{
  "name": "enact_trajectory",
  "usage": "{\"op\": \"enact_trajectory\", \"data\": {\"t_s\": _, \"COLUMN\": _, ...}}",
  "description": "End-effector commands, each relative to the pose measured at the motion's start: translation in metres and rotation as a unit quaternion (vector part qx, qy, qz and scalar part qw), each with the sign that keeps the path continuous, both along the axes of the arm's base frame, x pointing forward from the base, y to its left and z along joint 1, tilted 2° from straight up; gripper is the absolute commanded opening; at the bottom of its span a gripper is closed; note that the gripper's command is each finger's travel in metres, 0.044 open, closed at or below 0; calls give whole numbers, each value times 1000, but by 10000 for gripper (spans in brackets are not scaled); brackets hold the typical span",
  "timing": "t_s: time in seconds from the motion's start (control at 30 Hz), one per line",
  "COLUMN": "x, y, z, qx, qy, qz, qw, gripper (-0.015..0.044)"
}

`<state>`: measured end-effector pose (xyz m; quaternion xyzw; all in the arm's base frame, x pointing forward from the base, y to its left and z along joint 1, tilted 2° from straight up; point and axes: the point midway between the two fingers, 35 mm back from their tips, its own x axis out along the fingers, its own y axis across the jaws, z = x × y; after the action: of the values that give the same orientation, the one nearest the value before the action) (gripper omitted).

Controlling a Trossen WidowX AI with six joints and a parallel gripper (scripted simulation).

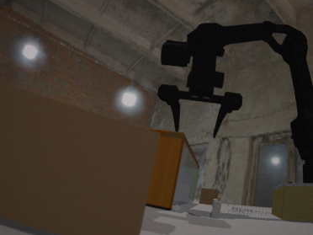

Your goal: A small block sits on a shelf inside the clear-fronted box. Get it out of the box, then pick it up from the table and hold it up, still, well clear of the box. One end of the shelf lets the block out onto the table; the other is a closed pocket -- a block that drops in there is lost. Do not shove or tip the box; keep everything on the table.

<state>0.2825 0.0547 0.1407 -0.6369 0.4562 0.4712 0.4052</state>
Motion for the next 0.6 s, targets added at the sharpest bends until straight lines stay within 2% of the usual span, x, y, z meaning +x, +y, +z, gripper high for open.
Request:
{"op": "enact_trajectory", "data": {"t_s": 0.0, "x": 9, "y": -51, "z": -1, "qx": -61, "qy": -5, "qz": -52, "qw": 997, "gripper": 400}}
{"op": "enact_trajectory", "data": {"t_s": 0.57, "x": 12, "y": -50, "z": -17, "qx": -61, "qy": -5, "qz": -52, "qw": 997, "gripper": 400}}
